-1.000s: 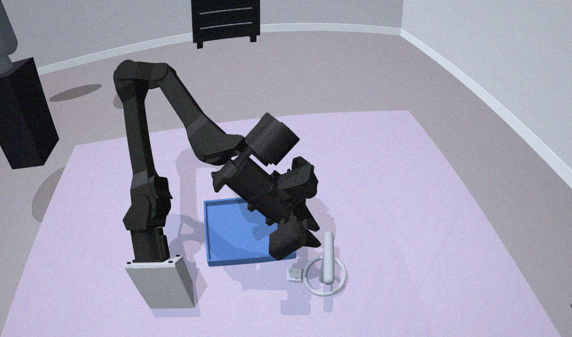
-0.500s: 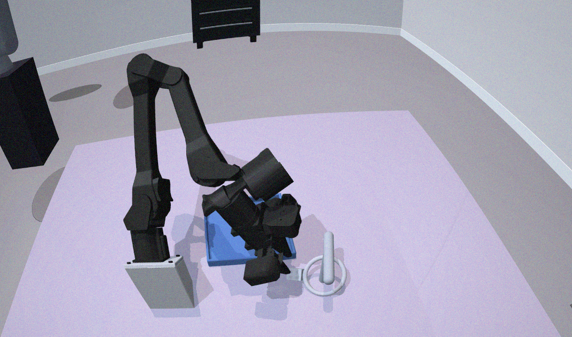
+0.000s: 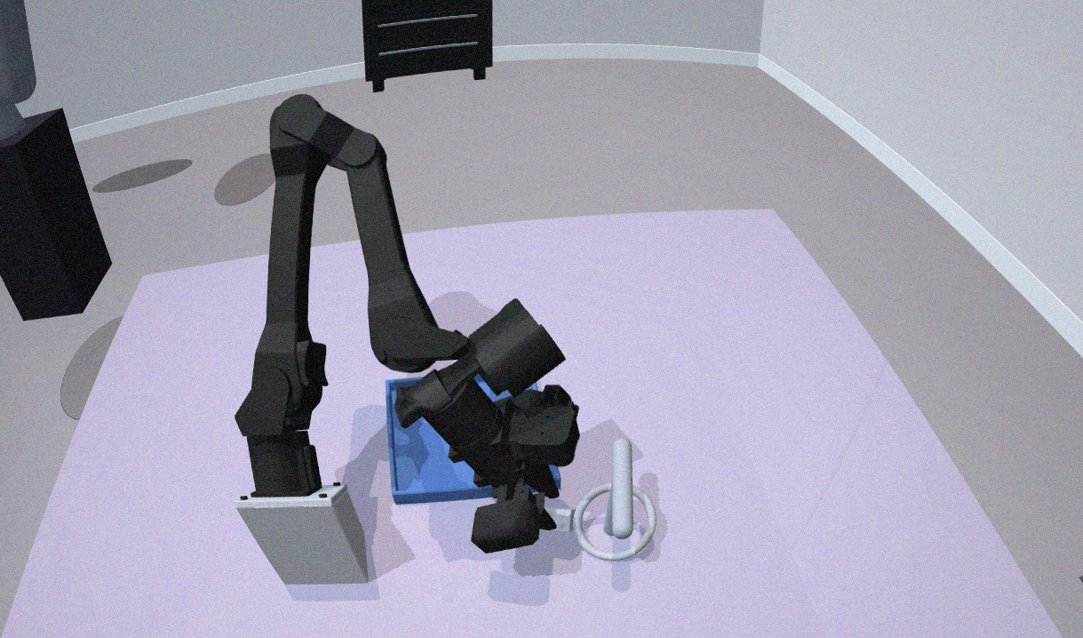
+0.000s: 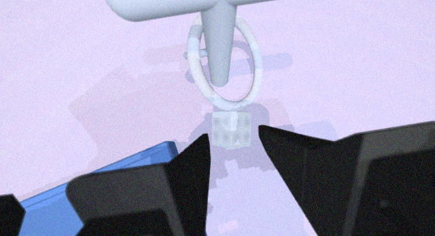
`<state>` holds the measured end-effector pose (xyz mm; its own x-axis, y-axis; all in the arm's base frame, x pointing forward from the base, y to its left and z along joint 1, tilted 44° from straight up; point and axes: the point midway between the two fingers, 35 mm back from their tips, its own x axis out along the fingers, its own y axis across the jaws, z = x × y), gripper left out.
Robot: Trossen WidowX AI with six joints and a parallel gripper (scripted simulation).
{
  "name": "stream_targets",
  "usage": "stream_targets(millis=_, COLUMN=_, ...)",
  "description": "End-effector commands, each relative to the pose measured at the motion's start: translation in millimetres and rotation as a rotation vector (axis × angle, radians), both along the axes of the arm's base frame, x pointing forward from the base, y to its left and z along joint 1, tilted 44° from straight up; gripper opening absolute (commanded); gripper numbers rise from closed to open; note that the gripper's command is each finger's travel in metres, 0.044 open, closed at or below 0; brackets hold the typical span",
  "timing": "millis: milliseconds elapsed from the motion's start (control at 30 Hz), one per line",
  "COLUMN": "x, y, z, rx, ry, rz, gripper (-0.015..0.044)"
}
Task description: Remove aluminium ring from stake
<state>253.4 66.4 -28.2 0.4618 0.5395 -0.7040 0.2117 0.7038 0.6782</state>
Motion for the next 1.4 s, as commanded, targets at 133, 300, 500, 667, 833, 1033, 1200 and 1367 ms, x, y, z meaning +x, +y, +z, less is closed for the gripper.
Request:
stream_targets(millis=133, x=6.2, y=7.0, z=-9.5, rx=-0.002, ry=0.001, rz=-0.003, gripper=0.0200)
stream_targets(millis=300, x=9.1, y=11.9, z=-15.4, rx=0.000, ry=0.000, rz=-0.004, gripper=0.0200)
stream_targets(millis=500, x=7.3, y=12.0, z=-15.1, rx=0.002, ry=0.002, rz=0.000, gripper=0.0180)
stream_targets(millis=667, x=7.3, y=12.0, z=-15.1, rx=0.002, ry=0.002, rz=0.000, gripper=0.0147)
stream_targets(millis=833, x=7.3, y=12.0, z=-15.1, rx=0.002, ry=0.002, rz=0.000, gripper=0.0113)
stream_targets(millis=1033, x=7.3, y=12.0, z=-15.1, rx=0.002, ry=0.002, rz=0.000, gripper=0.0073)
stream_targets(millis=1200, x=7.3, y=12.0, z=-15.1, rx=0.002, ry=0.002, rz=0.000, gripper=0.0040)
stream_targets(millis=1367, x=7.4, y=11.8, z=-14.9, rx=0.002, ry=0.002, rz=0.000, gripper=0.0000)
